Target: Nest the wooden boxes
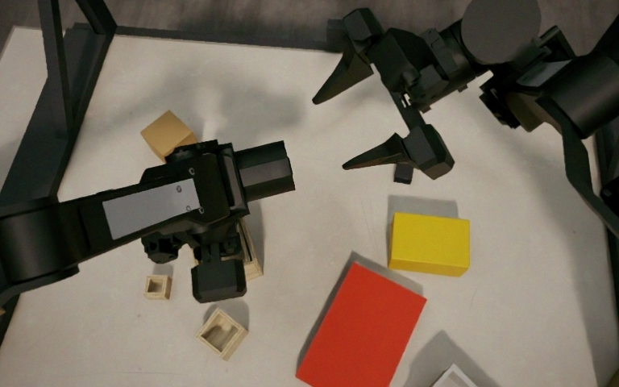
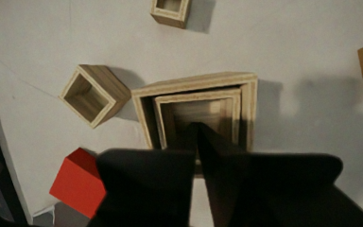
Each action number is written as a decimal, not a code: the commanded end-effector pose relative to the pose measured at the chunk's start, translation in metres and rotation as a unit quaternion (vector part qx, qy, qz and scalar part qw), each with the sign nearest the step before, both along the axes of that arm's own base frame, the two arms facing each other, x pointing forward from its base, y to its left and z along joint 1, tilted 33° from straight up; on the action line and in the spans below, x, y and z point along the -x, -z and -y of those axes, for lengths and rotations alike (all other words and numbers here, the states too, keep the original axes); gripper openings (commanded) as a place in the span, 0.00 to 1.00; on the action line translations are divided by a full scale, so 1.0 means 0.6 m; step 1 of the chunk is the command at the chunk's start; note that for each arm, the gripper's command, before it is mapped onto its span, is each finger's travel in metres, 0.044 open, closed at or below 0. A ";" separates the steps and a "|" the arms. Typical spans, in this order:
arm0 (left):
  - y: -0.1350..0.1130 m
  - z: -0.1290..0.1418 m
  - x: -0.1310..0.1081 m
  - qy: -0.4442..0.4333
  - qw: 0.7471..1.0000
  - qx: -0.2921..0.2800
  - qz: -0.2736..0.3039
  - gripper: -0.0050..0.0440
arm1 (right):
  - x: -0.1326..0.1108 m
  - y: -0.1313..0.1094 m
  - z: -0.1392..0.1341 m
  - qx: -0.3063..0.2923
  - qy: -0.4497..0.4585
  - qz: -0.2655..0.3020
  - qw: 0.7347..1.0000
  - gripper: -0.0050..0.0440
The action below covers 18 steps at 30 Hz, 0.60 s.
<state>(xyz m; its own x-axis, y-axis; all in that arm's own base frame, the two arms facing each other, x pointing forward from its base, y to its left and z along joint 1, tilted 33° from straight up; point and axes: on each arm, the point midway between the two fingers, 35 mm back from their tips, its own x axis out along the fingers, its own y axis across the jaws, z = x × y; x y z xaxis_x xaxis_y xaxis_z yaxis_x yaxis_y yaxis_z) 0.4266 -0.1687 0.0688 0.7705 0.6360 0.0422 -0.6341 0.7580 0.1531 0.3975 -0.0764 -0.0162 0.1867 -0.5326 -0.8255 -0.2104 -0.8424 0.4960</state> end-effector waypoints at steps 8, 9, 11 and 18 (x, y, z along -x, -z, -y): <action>-0.010 0.003 -0.004 0.001 1.000 0.005 0.008 0.92 | -0.003 -0.045 -0.016 -0.054 0.193 0.148 0.968 0.10; -0.010 0.003 -0.004 0.001 1.000 0.005 0.008 0.92 | -0.002 -0.046 -0.017 -0.059 0.210 0.159 0.963 0.10; -0.010 0.003 -0.004 0.001 1.000 0.005 0.008 0.92 | -0.001 -0.049 -0.019 -0.068 0.244 0.182 0.950 0.09; -0.010 0.003 -0.004 0.001 1.000 0.005 0.008 0.92 | 0.001 -0.060 -0.025 -0.096 0.343 0.246 0.902 0.03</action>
<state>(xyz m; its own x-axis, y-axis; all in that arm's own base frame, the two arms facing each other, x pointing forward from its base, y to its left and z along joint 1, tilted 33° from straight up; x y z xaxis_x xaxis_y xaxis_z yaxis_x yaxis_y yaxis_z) 0.4266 -0.1687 0.0688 0.7705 0.6360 0.0422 -0.6341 0.7580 0.1531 0.3965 -0.0652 0.0074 0.2231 -0.5187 -0.8253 -0.8027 -0.5782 0.1464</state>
